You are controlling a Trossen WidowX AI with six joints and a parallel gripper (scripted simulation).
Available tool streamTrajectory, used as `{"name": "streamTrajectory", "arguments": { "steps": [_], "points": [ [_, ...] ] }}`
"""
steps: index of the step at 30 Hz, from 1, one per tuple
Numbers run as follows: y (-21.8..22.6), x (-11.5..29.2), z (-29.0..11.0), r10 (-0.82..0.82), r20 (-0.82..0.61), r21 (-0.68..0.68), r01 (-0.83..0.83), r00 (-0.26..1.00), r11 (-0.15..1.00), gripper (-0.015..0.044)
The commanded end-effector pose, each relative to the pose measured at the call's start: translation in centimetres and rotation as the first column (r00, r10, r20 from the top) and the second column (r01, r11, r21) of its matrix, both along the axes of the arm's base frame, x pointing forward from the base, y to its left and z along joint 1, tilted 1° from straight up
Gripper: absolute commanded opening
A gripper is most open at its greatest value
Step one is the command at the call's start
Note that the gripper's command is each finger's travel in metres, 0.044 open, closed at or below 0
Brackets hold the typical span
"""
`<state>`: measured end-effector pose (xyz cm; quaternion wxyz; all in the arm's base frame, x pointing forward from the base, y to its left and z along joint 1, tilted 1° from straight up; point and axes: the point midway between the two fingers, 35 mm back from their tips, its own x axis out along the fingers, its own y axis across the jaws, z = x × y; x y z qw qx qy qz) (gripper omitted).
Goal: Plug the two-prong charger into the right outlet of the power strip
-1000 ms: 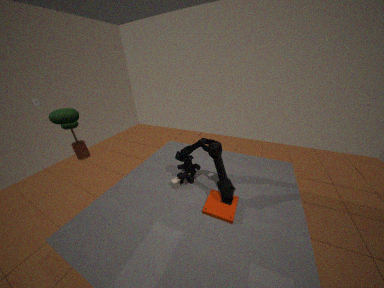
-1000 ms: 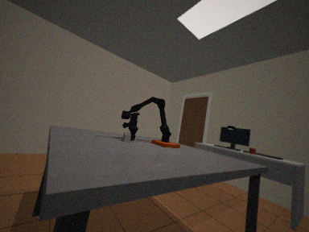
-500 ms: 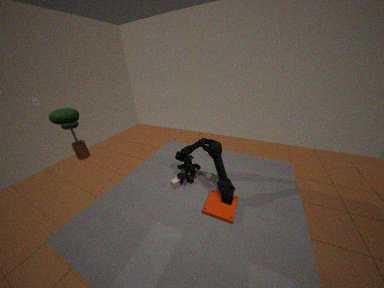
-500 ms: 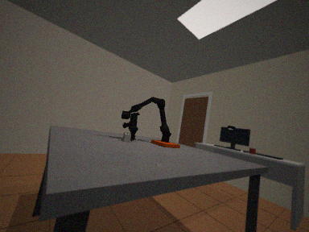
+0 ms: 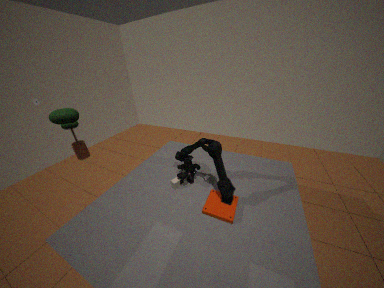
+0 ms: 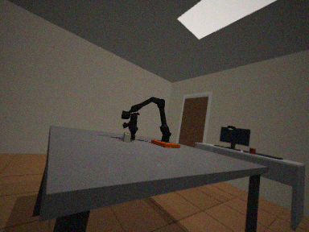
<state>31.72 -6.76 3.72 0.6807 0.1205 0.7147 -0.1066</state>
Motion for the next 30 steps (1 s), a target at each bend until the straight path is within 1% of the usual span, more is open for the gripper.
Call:
{"name": "streamTrajectory", "arguments": {
  "steps": [1, 16, 17, 26, 30],
  "points": [
    [-0.2, 0.65, 0.31, 0.002, 0.023, -0.007, -0.002, 1.0, 1.0, 0.0],
    [-0.21, 0.7, 0.12, 0.002, 0.023, -0.007, -0.002, 1.0, 1.0, 0.0],
    [0.0, -0.01, -0.05, 0.0, -0.003, 0.001, 0.0, 1.0, 1.0, 0.0],
    [0.0, -0.01, -0.05, 0.0, -0.003, 0.001, 0.0, 1.0, 1.0, 0.0],
    [0.0, -0.01, -0.05, 0.0, -0.003, 0.001, 0.0, 1.0, 1.0, 0.0105]
  ]
}}
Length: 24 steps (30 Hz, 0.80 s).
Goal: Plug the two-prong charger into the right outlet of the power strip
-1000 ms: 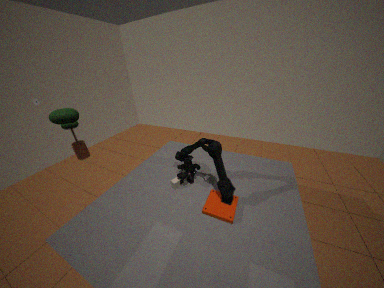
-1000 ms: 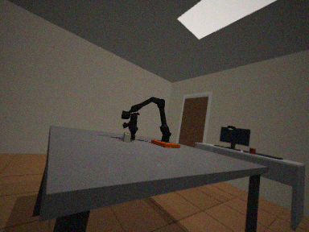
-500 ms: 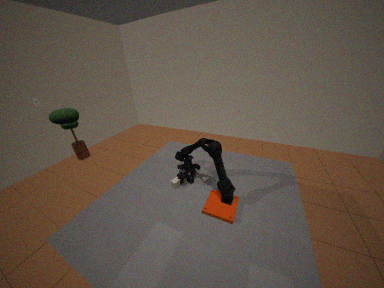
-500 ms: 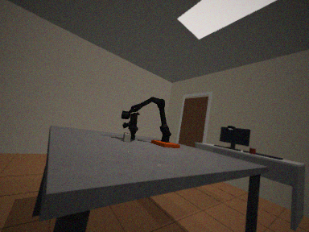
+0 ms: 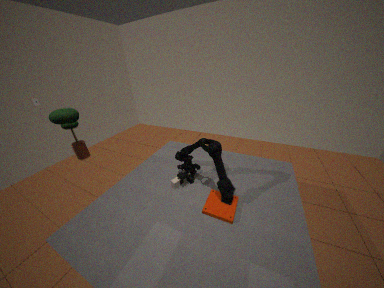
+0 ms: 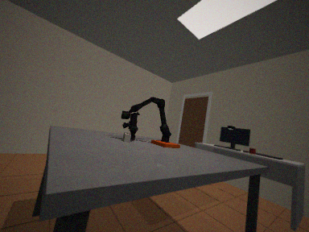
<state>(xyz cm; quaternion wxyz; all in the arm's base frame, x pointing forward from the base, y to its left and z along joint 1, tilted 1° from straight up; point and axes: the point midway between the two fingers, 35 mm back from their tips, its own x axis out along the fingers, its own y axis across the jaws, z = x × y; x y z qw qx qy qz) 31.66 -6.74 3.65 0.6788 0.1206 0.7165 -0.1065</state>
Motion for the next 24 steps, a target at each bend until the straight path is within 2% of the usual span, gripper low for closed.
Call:
{"name": "streamTrajectory", "arguments": {
  "steps": [1, 13, 24],
  "points": [
    [-0.01, 0.05, 0.01, 0.0, 0.002, 0.0, 0.0, 1.0, 1.0, 0.0131],
    [-0.01, 0.04, 0.01, 0.0, 0.003, -0.001, 0.0, 1.0, 1.0, 0.044],
    [0.09, -0.24, 0.0, 0.0, 0.008, -0.002, 0.0, 1.0, 1.0, 0.044]
  ]
}}
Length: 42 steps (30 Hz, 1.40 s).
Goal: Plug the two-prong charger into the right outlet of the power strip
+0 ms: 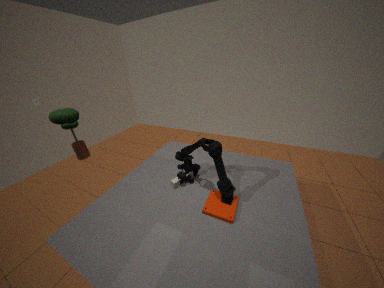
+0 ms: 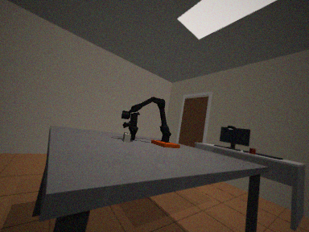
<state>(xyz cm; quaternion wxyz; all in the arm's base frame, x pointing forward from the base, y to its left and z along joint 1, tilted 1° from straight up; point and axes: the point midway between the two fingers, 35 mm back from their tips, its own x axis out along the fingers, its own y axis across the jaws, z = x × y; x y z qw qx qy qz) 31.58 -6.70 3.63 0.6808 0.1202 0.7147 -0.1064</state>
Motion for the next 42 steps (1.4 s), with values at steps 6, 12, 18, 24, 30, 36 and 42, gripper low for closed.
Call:
{"name": "streamTrajectory", "arguments": {
  "steps": [6, 12, 18, 24, 30, 36, 42],
  "points": [
    [0.1, -0.3, 0.0, 0.0, 0.006, -0.002, 0.0, 1.0, 1.0, 0.044],
    [0.2, -0.5, 0.0, 0.0, 0.01, -0.003, 0.0, 1.0, 1.0, 0.044],
    [0.2, -0.7, 0.0, 0.001, 0.013, -0.004, -0.001, 1.0, 1.0, 0.044],
    [0.3, -0.8, 0.0, 0.001, 0.017, -0.005, -0.001, 1.0, 1.0, 0.044],
    [0.3, -1.0, 0.0, 0.001, 0.021, -0.006, -0.001, 1.0, 1.0, 0.044],
    [0.4, -1.3, 0.0, 0.001, 0.021, -0.006, -0.001, 1.0, 1.0, 0.044],
    [0.7, -1.9, 0.0, 0.001, 0.02, -0.006, -0.001, 1.0, 1.0, 0.044]
  ]
}}
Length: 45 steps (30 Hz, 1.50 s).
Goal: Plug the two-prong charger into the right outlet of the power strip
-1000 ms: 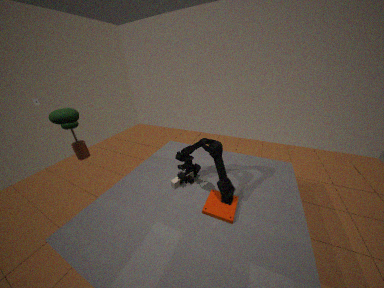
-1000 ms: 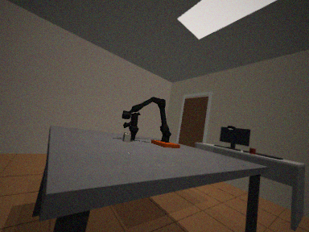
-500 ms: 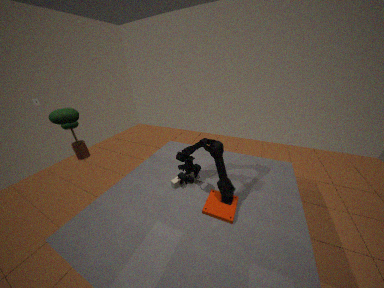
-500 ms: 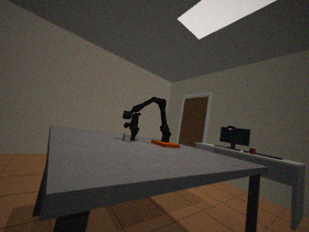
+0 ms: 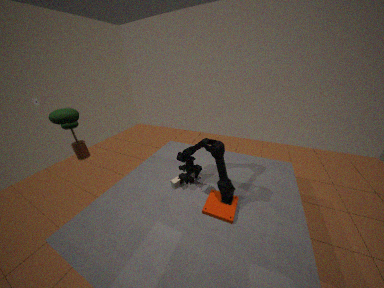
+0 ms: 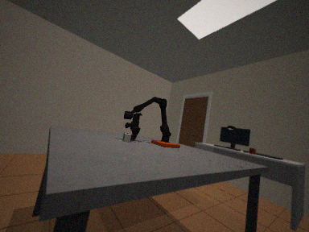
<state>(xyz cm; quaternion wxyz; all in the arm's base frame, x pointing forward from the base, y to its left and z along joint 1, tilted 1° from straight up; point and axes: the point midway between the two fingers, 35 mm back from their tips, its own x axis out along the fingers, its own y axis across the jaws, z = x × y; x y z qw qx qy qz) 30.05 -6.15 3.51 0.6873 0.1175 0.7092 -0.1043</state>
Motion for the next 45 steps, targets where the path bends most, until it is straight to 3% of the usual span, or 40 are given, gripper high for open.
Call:
{"name": "streamTrajectory", "arguments": {
  "steps": [1, 42, 45],
  "points": [
    [0.1, -0.5, 0.1, -0.006, 0.003, -0.002, 0.006, 1.0, 1.0, 0.044],
    [1.6, -5.0, -0.2, -0.006, 0.0, -0.001, 0.006, 1.0, 1.0, 0.044],
    [1.4, -4.3, 0.7, 0.003, 0.072, -0.027, -0.001, 0.997, 1.0, 0.044]
  ]
}}
